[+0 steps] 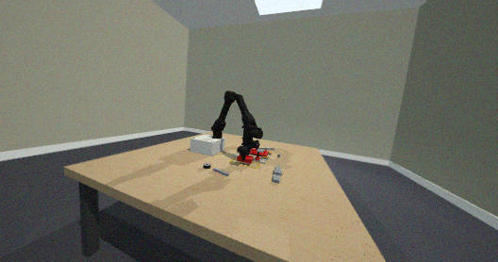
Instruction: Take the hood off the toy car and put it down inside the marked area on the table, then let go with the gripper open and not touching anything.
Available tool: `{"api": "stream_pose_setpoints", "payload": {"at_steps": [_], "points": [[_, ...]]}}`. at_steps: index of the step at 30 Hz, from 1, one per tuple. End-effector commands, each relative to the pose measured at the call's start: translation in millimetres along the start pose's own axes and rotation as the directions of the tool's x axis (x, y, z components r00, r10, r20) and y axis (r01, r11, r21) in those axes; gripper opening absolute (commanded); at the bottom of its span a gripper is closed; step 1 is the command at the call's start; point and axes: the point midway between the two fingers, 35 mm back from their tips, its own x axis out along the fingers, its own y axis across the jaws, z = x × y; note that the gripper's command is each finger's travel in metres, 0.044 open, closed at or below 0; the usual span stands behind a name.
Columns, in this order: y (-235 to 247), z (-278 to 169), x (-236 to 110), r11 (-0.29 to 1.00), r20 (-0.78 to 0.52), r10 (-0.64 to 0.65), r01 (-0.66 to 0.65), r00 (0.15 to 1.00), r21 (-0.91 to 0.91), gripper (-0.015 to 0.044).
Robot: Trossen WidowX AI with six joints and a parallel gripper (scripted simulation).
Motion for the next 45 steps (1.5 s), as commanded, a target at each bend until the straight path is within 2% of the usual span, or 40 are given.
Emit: {"api": "stream_pose_setpoints", "payload": {"at_steps": [1,34,45], "points": [[-0.5,-0.4,2.3,1.0,-0.002,-0.003,0.003,1.0,-0.005,0.0],[-0.4,-0.6,18.5,1.0,-0.002,-0.003,0.003,1.0,-0.005,0.0],[0.1,-0.2,16.6,1.0,0.0,0.0,0.0,1.0,0.0,0.0289]]}}
